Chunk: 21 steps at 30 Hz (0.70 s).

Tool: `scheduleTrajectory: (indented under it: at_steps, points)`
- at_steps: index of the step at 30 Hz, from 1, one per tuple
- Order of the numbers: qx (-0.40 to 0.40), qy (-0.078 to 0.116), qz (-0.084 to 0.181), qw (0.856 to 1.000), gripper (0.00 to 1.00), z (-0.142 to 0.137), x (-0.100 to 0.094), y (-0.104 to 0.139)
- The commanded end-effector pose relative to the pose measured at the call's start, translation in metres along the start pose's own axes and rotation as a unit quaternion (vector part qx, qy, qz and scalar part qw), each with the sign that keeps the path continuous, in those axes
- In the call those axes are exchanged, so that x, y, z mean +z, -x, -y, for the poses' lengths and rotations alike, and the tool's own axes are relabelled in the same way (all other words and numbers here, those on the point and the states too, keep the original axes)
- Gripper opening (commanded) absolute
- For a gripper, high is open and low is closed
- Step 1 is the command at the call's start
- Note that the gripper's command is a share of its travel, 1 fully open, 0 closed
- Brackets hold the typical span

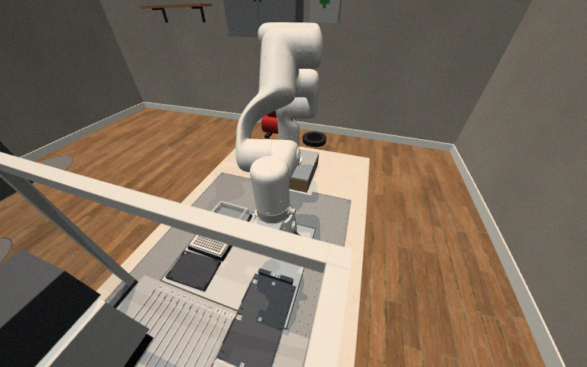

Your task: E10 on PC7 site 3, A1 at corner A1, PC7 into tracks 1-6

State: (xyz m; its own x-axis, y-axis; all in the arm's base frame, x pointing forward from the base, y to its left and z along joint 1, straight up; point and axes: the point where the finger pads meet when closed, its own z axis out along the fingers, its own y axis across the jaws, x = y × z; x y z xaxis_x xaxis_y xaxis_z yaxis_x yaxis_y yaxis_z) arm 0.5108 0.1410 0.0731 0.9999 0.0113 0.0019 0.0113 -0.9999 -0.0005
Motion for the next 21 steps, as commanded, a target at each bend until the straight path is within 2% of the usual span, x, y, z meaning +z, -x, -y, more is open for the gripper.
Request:
scheduleTrajectory:
  at_steps: [1, 21]
  points:
    - [0.000, -0.001, -0.003, 1.000, 0.81, 0.000, -0.008, -0.002]
    - [0.000, -0.001, -0.003, 1.000, 0.81, 0.001, -0.038, -0.002]
